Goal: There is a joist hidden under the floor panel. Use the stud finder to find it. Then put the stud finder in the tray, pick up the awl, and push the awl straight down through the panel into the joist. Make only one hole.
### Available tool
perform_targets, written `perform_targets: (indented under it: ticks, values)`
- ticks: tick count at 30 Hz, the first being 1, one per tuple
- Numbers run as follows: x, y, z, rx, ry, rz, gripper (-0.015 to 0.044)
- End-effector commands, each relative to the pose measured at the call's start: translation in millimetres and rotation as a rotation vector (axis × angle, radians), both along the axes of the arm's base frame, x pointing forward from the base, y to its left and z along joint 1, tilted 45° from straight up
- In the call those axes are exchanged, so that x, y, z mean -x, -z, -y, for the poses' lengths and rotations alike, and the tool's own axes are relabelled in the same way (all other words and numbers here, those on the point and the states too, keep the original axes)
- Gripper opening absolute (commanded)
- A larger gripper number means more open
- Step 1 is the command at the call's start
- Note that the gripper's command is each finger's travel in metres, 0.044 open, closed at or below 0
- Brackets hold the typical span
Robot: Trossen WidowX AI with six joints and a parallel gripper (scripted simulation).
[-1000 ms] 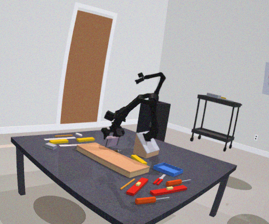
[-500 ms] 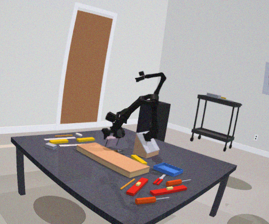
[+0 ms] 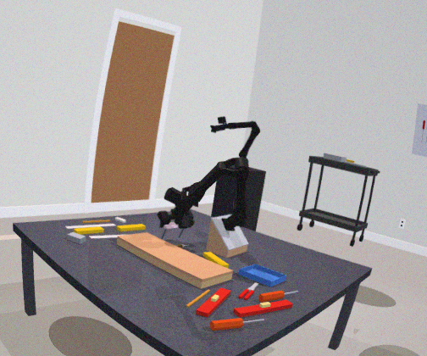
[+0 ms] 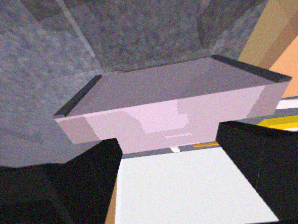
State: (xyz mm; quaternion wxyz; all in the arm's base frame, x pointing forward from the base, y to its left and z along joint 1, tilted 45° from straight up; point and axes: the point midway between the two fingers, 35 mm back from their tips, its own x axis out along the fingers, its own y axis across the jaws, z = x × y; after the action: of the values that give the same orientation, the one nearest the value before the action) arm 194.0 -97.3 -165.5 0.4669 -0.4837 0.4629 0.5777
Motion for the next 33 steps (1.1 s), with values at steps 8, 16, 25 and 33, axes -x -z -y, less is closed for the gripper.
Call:
perform_targets:
  ticks: [8,16,25,33]
  values:
    - [-2.9,-3.5,1.4,0.085,0.0,0.024,0.0]
    - [-2.5,-2.7,-0.3,0.133,-0.004,0.026,0.0]
    - [-2.1,-2.5,-2.4,0.196,-0.009,0.033,0.0]
    - [-1.9,-2.9,-4.1,0.251,-0.011,0.044,0.0]
